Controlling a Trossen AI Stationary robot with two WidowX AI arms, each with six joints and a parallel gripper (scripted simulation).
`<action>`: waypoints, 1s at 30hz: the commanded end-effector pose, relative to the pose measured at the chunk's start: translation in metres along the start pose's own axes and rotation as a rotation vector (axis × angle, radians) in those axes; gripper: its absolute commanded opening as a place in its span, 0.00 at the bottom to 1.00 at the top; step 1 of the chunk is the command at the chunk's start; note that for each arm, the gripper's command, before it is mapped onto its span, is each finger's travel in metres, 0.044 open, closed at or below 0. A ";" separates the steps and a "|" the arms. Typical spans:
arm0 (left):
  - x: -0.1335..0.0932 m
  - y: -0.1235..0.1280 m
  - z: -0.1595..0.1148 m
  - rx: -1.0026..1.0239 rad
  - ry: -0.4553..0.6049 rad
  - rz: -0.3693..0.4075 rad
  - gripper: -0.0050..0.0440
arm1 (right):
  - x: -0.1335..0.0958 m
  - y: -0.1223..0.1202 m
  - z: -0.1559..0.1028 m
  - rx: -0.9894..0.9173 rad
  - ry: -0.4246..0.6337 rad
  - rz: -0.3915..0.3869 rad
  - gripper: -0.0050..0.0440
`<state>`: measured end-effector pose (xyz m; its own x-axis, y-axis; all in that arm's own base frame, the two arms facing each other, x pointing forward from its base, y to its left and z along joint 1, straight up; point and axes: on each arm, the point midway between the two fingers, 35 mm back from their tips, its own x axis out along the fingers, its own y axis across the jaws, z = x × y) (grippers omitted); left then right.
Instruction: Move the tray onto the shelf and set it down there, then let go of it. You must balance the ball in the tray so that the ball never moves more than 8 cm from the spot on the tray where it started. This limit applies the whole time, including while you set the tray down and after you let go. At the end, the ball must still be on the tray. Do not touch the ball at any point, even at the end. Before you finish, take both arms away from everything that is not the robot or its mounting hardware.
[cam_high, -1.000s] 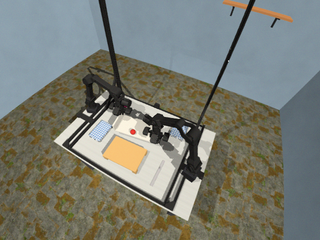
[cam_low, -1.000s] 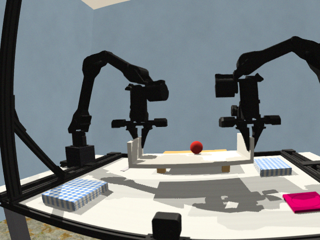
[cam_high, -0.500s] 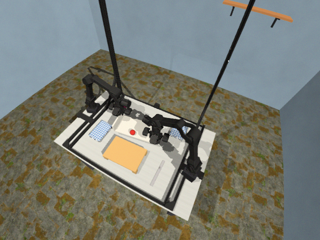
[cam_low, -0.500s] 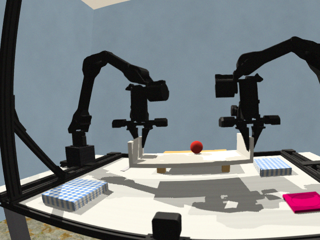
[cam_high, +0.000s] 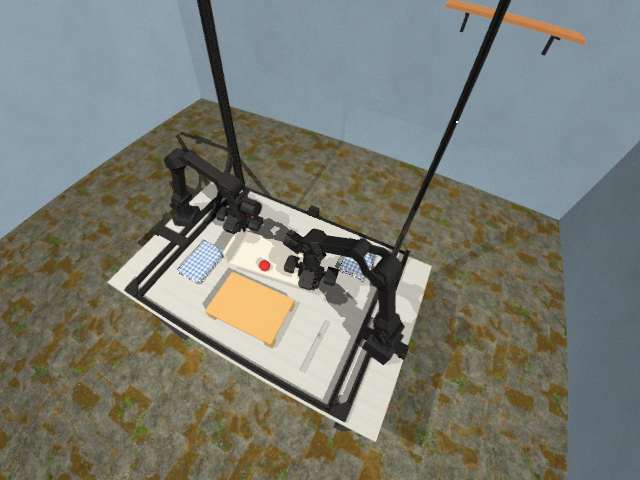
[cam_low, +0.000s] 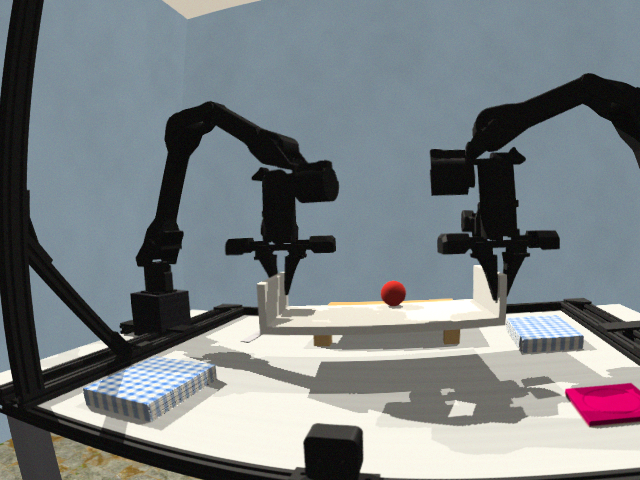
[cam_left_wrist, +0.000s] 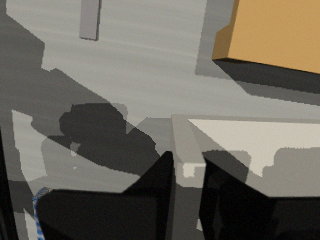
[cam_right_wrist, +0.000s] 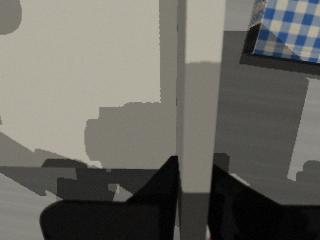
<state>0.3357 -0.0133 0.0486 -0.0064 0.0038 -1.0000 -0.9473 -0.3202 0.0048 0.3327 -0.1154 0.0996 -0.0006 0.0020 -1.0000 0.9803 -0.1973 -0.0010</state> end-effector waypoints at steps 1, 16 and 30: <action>-0.001 0.000 0.002 -0.003 0.027 -0.001 0.14 | -0.004 0.000 0.002 -0.002 0.019 0.005 0.14; -0.002 0.000 0.006 -0.003 0.011 0.000 0.14 | -0.002 0.000 0.006 -0.002 0.003 0.006 0.14; -0.002 -0.001 0.012 -0.003 0.009 0.000 0.14 | -0.002 -0.001 0.012 -0.002 0.002 0.006 0.14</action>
<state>0.3337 -0.0032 0.0491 -0.0060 0.0107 -0.9999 -0.9473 -0.3204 0.0022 0.3292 -0.1252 0.0998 -0.0024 -0.0047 -1.0000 0.9804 -0.1972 -0.0015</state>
